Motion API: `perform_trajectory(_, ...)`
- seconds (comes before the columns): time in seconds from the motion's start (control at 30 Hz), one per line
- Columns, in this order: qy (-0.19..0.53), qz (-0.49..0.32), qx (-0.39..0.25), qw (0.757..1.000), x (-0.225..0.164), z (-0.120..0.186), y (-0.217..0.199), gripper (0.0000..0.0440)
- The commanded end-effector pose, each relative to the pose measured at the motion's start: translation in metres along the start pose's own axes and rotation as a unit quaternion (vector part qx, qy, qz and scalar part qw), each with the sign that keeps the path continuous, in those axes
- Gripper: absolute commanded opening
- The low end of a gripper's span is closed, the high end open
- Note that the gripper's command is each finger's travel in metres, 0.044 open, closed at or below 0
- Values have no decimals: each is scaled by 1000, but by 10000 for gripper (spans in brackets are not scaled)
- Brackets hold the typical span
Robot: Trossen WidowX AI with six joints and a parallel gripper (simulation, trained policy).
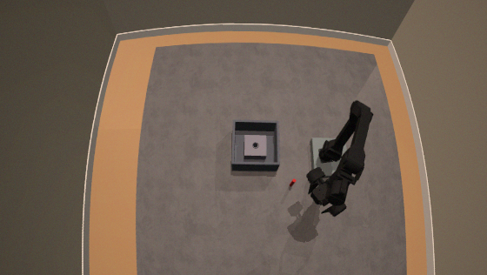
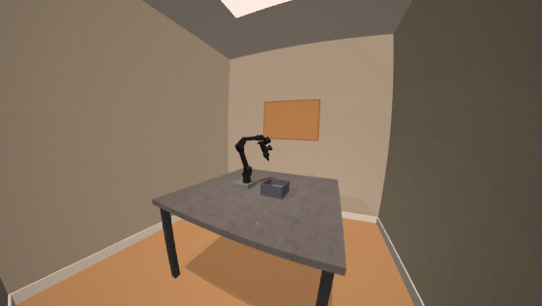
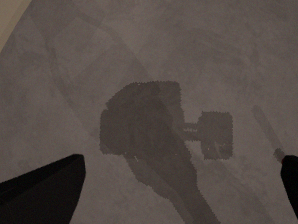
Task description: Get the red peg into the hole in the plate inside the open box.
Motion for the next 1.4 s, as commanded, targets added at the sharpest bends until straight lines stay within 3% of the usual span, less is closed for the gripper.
perform_trajectory(0.0,13,-55,-23,998,0,-8,-14,440)
perform_trajectory(0.37,49,-221,-108,968,-4,-36,-57,440)
perform_trajectory(0.77,82,-378,-211,898,-20,-74,-101,440)
perform_trajectory(1.07,79,-446,-255,855,-29,-107,-123,440)
perform_trajectory(1.37,60,-470,-268,839,-35,-145,-137,440)
Point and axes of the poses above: the point midway between the two fingers, 35 mm back from their tips, its own z axis back along the fingers, its own y axis across the jaws, x = y × z, the point moved 3 cm from there along z, back along the fingers, and after that the axes turned 11 degrees about -z, right-handed, at the moved point
